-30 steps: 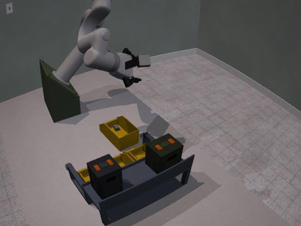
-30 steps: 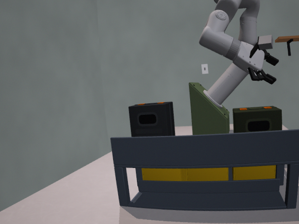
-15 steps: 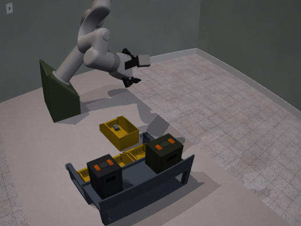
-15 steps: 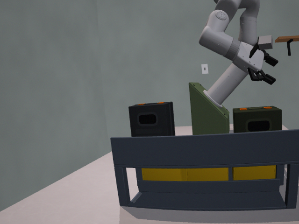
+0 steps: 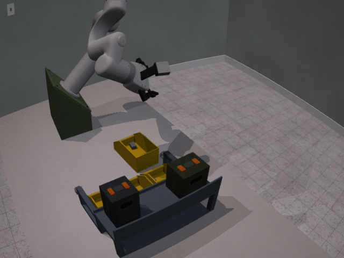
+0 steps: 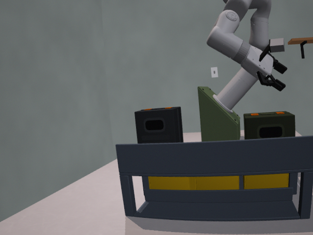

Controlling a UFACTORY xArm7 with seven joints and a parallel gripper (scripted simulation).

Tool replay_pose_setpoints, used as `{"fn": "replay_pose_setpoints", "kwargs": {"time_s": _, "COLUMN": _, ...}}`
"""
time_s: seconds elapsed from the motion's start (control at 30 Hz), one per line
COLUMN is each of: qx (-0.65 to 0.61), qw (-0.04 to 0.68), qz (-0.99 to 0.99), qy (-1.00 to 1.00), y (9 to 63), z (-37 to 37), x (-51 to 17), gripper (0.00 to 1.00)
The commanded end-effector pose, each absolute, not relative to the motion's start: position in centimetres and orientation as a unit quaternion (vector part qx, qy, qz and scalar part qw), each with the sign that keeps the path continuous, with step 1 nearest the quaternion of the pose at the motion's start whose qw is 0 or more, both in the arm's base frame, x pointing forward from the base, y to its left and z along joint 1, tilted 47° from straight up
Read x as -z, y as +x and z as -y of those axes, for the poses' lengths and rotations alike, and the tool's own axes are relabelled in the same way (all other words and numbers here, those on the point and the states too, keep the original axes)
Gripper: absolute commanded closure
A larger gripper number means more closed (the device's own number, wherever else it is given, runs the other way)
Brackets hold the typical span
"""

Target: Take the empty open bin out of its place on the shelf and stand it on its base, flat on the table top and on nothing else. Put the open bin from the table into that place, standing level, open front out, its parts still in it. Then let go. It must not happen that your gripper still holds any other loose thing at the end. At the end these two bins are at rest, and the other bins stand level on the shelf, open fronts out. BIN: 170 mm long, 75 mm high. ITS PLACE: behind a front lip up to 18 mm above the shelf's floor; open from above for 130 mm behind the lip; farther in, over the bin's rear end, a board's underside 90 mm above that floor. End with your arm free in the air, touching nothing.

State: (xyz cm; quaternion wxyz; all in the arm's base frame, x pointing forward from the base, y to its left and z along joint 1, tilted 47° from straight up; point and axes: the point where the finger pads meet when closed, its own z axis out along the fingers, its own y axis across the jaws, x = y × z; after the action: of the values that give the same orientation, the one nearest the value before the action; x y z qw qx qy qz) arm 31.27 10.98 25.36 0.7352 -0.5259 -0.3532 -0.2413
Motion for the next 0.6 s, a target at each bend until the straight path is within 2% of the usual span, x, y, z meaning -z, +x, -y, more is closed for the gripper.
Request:
{"fn": "replay_pose_setpoints", "kwargs": {"time_s": 0.0, "qx": 0.266, "qw": 0.710, "qz": 0.393, "qy": -0.521, "y": 31.2, "z": -10.7, "x": -24.1, "gripper": 0.00}}
{"fn": "replay_pose_setpoints", "kwargs": {"time_s": 0.23, "qx": 0.291, "qw": 0.678, "qz": 0.440, "qy": -0.511, "y": 31.1, "z": -10.3, "x": -22.7, "gripper": 0.00}}
{"fn": "replay_pose_setpoints", "kwargs": {"time_s": 0.57, "qx": 0.350, "qw": 0.590, "qz": 0.556, "qy": -0.470, "y": 31.4, "z": -9.1, "x": -19.1, "gripper": 0.00}}
